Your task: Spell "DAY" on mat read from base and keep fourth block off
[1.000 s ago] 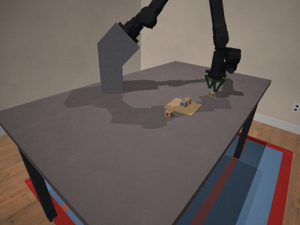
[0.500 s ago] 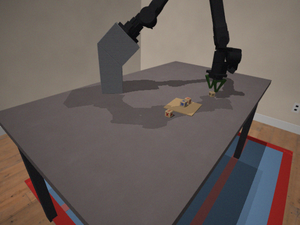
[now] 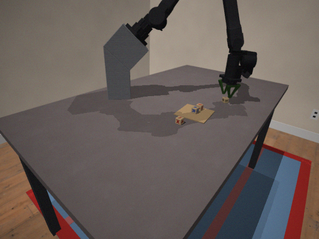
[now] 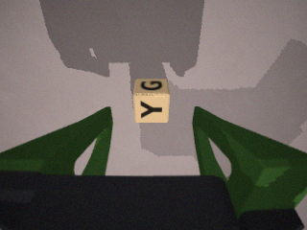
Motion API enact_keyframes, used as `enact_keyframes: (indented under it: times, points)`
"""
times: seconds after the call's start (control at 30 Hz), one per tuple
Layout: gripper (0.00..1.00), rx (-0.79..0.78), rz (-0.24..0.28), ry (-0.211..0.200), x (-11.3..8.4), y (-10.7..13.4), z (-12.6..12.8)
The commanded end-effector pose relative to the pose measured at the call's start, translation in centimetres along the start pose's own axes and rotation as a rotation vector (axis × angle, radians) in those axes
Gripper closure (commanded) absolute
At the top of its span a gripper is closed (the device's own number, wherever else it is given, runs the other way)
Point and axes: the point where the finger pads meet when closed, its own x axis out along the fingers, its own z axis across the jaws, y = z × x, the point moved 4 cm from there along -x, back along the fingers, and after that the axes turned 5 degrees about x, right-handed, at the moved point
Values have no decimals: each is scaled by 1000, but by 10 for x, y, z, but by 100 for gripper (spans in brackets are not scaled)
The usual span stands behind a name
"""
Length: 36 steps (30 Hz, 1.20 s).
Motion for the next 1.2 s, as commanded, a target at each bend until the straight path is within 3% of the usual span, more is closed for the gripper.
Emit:
enact_keyframes:
  times: [0.0,1.17]
  points:
    - [42,6,-2,-5,3,-9,2]
    - [42,5,-6,-4,2,0,5]
